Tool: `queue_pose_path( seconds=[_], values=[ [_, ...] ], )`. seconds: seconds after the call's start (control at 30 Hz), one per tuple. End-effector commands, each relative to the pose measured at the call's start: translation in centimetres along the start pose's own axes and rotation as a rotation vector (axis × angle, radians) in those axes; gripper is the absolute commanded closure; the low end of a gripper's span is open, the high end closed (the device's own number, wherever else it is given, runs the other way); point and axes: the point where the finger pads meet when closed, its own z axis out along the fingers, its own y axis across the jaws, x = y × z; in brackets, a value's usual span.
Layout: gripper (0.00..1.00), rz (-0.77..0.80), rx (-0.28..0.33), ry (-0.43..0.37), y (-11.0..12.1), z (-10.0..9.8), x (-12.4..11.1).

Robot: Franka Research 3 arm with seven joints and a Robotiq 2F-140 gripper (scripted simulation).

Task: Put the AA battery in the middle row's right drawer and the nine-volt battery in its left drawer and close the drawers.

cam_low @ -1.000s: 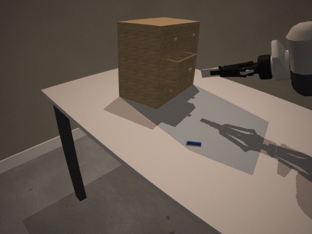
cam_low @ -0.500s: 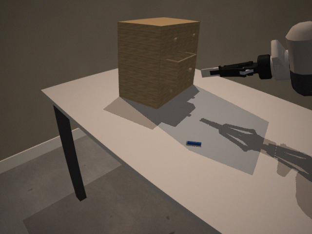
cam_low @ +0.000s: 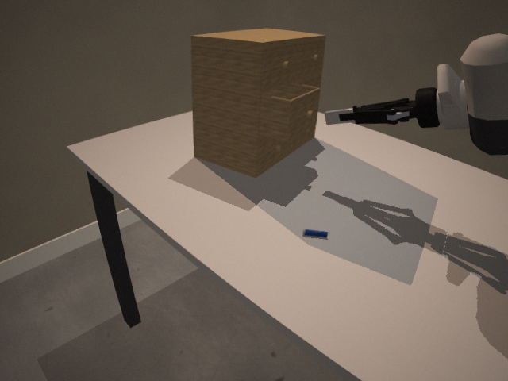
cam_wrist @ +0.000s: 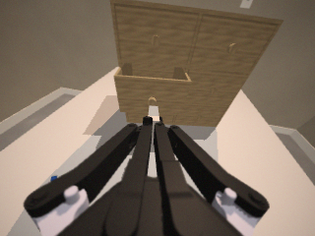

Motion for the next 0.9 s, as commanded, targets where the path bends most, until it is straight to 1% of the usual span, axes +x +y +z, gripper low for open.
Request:
queue_pose_path(
  seconds=[0.0, 0.4, 0.47, 0.87],
  values=[
    [1.0, 0.0, 0.003, -0.002, -0.1, 0.3, 0.0],
    [1.0, 0.0, 0.003, -0.002, -0.1, 1.8, 0.5],
    [1.0, 0.0, 0.003, -0.002, -0.1, 1.8, 0.5],
    [1.0, 0.0, 0.003, -0.002, -0.1, 3.8, 1.3]
  ],
)
